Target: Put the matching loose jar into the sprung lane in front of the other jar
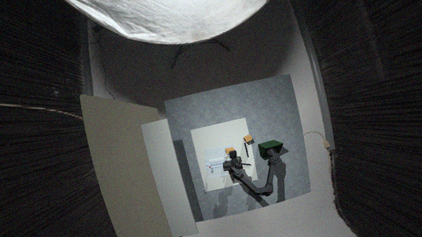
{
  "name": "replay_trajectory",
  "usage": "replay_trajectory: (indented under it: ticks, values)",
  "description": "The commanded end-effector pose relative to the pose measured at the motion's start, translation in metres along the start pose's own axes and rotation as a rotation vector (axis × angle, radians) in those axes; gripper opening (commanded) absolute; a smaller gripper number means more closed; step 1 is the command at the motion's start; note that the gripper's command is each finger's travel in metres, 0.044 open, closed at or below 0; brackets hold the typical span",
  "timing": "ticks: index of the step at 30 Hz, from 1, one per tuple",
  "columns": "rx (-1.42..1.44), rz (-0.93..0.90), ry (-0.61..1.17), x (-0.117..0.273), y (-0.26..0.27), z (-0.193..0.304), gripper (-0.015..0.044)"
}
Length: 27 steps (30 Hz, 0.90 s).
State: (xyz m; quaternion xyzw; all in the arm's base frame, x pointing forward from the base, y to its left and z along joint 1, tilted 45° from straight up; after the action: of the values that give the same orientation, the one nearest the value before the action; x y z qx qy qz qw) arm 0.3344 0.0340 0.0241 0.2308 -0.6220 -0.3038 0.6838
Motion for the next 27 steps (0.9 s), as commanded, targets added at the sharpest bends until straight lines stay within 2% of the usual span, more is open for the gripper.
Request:
replay_trajectory:
  ticks: [1,27]
  values:
    - [0.012,-0.005,-0.015,-0.0009,0.0014,-0.0036,0.0000]
    - [0.012,-0.005,-0.015,-0.0095,0.0013,-0.0028,0.0000]
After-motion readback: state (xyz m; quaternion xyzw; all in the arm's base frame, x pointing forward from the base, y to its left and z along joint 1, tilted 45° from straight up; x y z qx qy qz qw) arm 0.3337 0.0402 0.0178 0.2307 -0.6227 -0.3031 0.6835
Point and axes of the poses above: the point midway between the two fingers, 35 mm back from their tips, its own x axis back along the fingers, its own y axis across the jaws, z = x × y, the point moved 6 cm from there along x, back along the fingers, and after that the axes turned 6 degrees about -x, right-handed, at the moved point
